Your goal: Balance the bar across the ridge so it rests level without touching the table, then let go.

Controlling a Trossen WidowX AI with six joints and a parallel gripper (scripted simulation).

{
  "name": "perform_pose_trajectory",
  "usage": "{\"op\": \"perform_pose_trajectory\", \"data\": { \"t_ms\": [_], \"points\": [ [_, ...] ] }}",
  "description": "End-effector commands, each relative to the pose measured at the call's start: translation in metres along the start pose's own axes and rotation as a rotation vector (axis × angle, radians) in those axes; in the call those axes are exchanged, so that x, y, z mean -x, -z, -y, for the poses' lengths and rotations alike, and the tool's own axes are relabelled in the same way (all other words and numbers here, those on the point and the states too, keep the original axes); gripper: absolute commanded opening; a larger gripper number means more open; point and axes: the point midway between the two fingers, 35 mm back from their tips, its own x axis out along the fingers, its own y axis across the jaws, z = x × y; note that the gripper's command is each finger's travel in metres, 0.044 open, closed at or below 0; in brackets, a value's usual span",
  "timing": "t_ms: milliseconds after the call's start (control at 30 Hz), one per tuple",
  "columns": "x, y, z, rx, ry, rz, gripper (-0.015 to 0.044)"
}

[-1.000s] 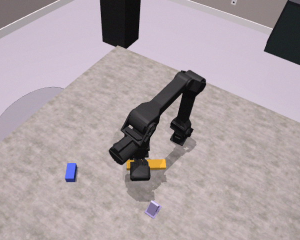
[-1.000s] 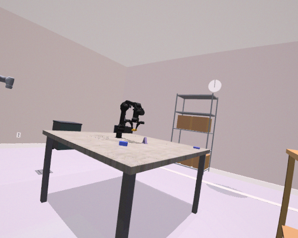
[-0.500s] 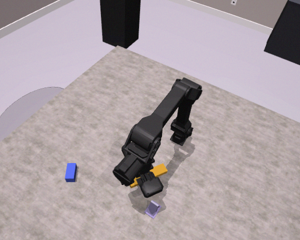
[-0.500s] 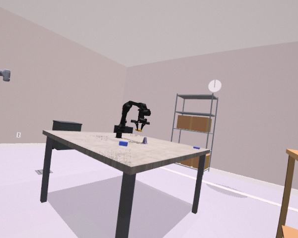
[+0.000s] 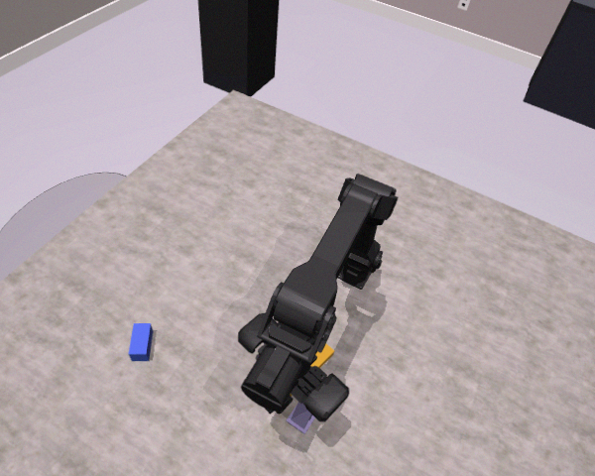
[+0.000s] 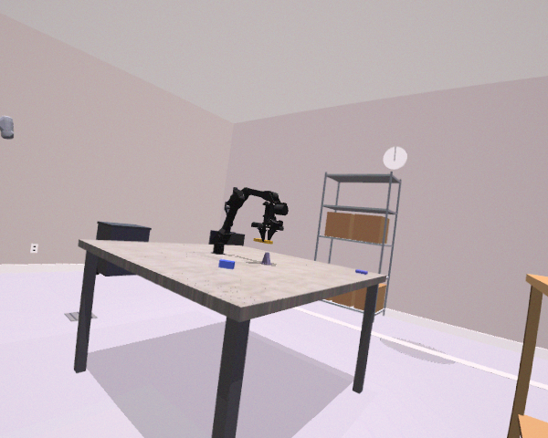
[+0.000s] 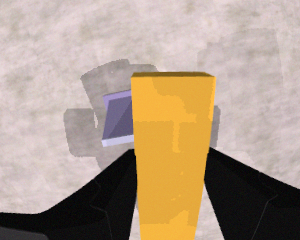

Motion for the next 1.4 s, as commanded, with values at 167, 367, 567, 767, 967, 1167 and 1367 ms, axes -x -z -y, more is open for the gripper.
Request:
{"op": "perform_pose_trajectory", "data": {
  "t_ms": [167, 367, 567, 767, 967, 1167, 1367],
  "points": [
    [-0.001, -0.008, -0.029, 0.148, -0.004, 0.000, 0.0000],
    [-0.003, -0.009, -0.037, 0.175, -0.004, 0.001, 0.0000],
    [-0.012, -0.010, -0.039, 0.176, -0.005, 0.001, 0.0000],
    [-0.021, -0.010, -0.039, 0.176, -0.005, 0.001, 0.0000],
    [-0.031, -0.010, -0.040, 0.176, -0.005, 0.001, 0.0000],
    [-0.041, -0.009, -0.040, 0.177, -0.005, 0.001, 0.0000],
    [-0.045, -0.009, -0.040, 0.177, -0.005, 0.001, 0.0000]
  ]
}}
